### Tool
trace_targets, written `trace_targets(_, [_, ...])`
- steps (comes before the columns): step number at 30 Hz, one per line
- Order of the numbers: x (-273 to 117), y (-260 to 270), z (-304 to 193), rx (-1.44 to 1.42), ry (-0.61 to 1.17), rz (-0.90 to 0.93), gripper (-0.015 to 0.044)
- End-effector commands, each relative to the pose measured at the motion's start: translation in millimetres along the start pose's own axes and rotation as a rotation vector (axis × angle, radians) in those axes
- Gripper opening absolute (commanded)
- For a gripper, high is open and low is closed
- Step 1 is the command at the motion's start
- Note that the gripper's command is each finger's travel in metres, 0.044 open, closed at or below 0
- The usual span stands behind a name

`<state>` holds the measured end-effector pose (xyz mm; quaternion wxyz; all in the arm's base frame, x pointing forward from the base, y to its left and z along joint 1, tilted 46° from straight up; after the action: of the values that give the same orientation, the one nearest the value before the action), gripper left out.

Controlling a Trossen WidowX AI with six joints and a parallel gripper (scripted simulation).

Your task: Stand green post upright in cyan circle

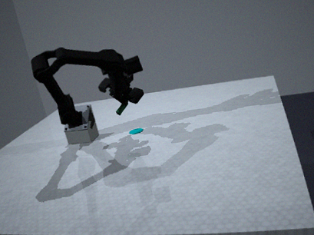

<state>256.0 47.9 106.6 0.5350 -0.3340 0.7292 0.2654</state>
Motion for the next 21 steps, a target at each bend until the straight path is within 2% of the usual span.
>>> trace_targets(1, [0.5,-0.6,-3.8,-0.006,-0.035,0.015,0.0022])
trace_targets(21, [3.5,-4.9,-18.6,-0.024,-0.175,0.061,0.0022])
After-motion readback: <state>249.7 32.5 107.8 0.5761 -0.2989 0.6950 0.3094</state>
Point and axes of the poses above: the point midway between the two fingers, 35 mm back from their tips, its own x axis out along the fingers, its own y axis across the jaws, z = x × y, the point moved 10 cm from there along -x, back along the fingers, and after that the axes turned 4 degrees about x, right-handed, at the moved point
